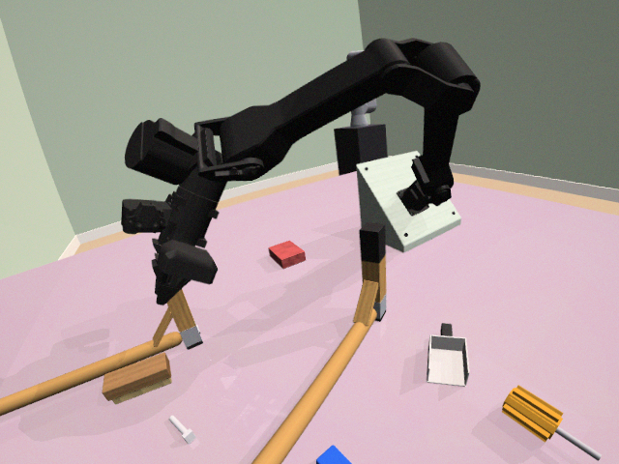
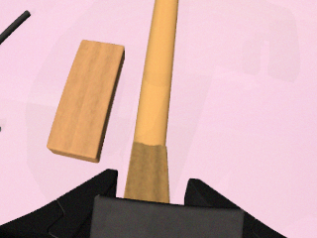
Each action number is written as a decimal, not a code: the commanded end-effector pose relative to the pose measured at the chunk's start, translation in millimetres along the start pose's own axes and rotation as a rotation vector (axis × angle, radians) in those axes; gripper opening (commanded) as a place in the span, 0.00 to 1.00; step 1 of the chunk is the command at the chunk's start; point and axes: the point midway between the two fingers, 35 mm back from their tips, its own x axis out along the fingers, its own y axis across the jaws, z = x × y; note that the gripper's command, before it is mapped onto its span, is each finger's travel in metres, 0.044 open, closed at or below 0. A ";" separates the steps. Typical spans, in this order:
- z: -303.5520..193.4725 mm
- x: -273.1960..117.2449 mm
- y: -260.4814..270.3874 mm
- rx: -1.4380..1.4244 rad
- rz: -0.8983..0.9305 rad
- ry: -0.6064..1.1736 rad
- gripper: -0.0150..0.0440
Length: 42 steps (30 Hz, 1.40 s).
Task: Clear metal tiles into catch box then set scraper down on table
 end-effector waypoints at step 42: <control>-36.7 -46.4 1.4 -0.002 -0.006 -0.006 0.25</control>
